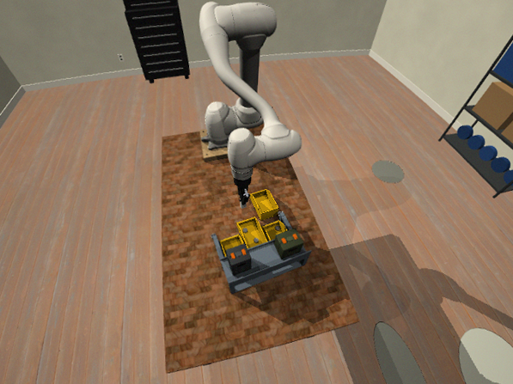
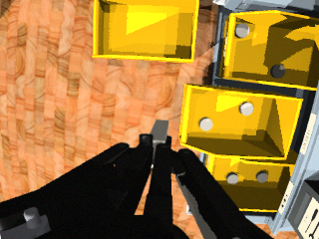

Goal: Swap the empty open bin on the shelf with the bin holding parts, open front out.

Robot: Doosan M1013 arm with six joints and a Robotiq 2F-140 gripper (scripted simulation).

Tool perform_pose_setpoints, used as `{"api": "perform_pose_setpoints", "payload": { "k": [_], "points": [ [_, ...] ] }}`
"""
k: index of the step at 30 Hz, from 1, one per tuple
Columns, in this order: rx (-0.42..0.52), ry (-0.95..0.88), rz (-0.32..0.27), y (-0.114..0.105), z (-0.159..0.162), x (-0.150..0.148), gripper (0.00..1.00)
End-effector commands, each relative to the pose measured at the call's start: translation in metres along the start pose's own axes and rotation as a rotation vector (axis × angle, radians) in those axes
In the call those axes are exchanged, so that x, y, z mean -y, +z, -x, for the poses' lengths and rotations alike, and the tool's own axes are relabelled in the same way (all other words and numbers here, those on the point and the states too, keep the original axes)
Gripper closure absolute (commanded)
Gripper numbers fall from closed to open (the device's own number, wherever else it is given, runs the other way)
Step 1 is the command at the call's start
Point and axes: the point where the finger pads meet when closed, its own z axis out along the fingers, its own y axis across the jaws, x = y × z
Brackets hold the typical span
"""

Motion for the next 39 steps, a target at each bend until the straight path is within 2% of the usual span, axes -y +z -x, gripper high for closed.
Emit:
{"api": "perform_pose_setpoints", "payload": {
  "k": [1, 25, 39],
  "points": [
    [-0.004, 0.002, 0.0, 0.002, 0.0, 0.003, 0.9],
    [-0.004, 0.002, 0.0, 0.003, 0.0, 0.003, 0.9],
    [-0.004, 0.002, 0.0, 0.025, 0.0, 0.003, 0.9]
  ]
}}
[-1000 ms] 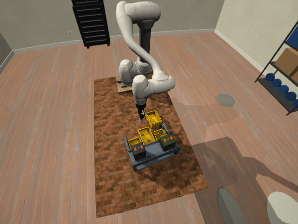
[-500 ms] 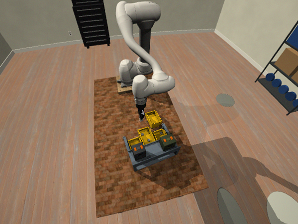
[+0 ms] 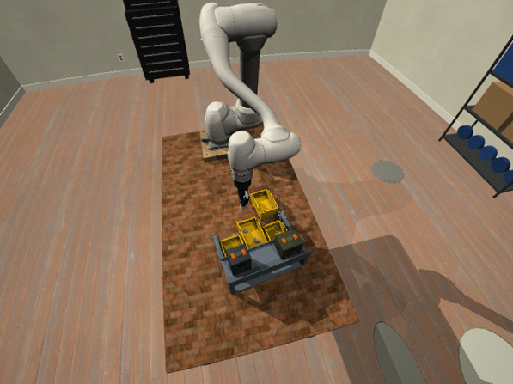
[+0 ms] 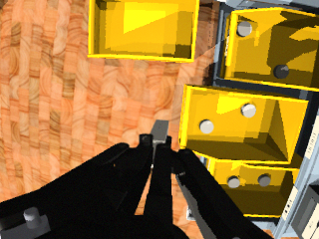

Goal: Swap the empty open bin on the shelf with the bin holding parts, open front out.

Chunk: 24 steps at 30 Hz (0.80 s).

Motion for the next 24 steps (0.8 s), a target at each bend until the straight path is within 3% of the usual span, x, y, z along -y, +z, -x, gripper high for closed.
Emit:
{"api": "perform_pose_setpoints", "payload": {
  "k": [1, 24],
  "points": [
    [-0.004, 0.002, -0.005, 0.013, 0.0, 0.003, 0.9],
    [-0.004, 0.002, -0.005, 0.08, 0.0, 0.004, 0.9]
  ]
}}
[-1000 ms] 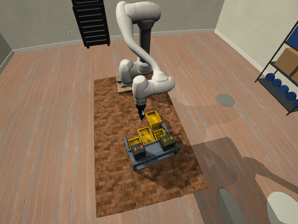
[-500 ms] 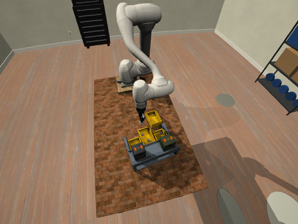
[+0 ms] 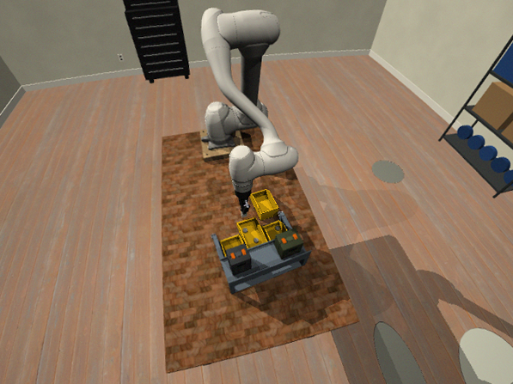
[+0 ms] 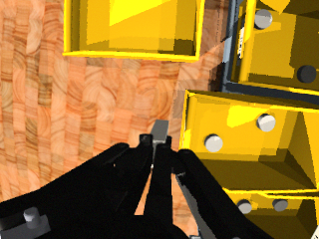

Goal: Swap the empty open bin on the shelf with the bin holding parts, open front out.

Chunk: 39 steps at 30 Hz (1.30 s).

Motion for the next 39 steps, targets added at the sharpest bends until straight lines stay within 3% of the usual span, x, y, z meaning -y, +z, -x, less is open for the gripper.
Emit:
{"api": "perform_pose_setpoints", "payload": {
  "k": [1, 15, 39],
  "points": [
    [0.0, 0.002, -0.005, 0.013, 0.001, 0.004, 0.9],
    [0.0, 0.002, -0.005, 0.029, 0.001, 0.004, 0.9],
    [0.0, 0.002, -0.005, 0.03, 0.001, 0.004, 0.9]
  ]
}}
